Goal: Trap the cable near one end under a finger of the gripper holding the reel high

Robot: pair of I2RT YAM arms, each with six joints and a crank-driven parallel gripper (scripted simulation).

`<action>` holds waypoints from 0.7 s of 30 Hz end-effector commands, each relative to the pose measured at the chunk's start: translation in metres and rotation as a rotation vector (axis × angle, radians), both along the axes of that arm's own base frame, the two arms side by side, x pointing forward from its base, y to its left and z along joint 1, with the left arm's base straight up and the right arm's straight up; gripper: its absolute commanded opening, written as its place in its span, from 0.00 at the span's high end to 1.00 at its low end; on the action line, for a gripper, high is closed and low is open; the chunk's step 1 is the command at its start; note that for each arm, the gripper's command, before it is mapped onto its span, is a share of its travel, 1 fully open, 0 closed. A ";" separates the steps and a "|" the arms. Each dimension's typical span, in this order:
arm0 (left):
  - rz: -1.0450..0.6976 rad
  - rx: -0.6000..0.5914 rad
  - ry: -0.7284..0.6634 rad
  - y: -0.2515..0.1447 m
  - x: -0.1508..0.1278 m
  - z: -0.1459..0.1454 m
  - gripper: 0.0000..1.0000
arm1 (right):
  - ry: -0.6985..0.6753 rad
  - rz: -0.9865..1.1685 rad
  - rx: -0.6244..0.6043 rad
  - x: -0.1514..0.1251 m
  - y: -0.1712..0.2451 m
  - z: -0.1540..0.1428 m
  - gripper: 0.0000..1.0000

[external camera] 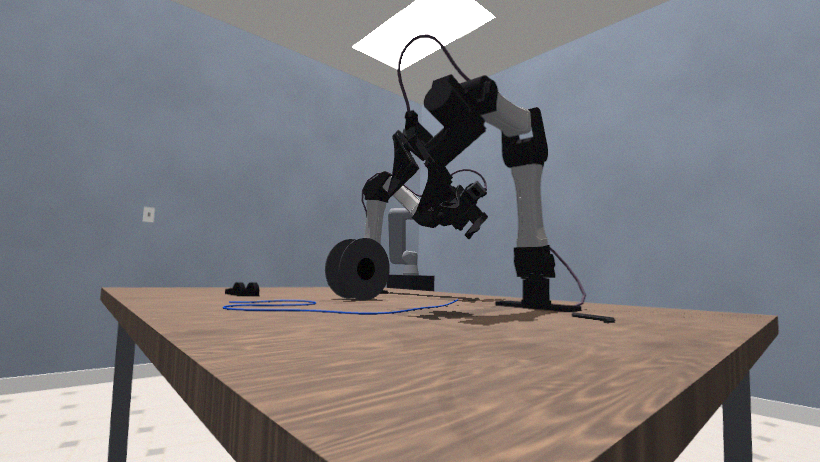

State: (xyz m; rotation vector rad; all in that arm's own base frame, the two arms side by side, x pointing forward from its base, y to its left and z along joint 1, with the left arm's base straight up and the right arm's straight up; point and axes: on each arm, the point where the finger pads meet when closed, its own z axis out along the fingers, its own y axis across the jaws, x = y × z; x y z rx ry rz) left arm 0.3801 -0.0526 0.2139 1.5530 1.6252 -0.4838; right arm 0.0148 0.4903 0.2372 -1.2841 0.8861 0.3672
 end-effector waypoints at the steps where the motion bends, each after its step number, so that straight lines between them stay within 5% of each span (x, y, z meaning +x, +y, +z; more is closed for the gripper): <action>1: 0.000 0.000 -0.013 0.000 0.001 0.004 0.00 | 0.006 0.001 0.023 0.000 0.000 0.009 0.00; 21: 0.006 0.007 -0.023 0.000 0.000 0.004 0.00 | 0.041 0.024 0.047 0.000 -0.001 0.011 0.00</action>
